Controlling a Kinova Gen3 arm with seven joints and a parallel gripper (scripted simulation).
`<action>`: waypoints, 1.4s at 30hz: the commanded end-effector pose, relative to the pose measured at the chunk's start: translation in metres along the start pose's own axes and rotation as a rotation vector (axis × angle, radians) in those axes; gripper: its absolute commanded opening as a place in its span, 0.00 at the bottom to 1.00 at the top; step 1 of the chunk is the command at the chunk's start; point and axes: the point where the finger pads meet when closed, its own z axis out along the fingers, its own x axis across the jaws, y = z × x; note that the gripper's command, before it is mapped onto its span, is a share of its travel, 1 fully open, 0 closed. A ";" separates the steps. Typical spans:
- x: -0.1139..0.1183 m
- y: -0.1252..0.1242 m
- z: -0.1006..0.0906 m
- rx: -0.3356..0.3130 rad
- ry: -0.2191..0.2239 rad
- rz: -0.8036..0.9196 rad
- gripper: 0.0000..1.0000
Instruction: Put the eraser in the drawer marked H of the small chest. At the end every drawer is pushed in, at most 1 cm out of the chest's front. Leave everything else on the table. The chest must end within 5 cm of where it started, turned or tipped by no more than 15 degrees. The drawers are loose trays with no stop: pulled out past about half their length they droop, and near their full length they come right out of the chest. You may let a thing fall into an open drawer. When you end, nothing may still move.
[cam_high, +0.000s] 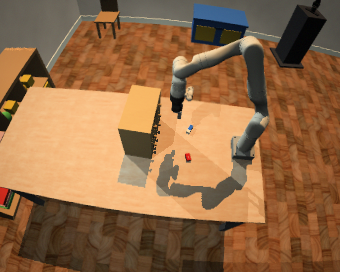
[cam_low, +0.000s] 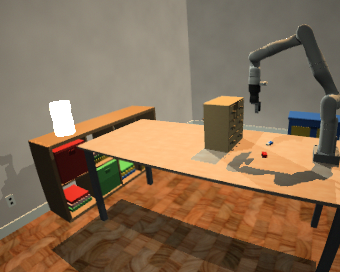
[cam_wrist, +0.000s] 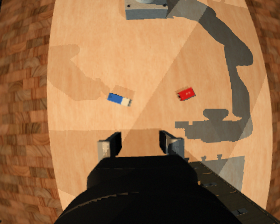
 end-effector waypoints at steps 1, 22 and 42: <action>0.000 0.000 -0.001 -0.002 0.000 0.000 1.00; 0.000 0.000 -0.001 -0.002 0.000 -0.003 1.00; 0.004 0.000 0.000 -0.002 -0.001 -0.074 1.00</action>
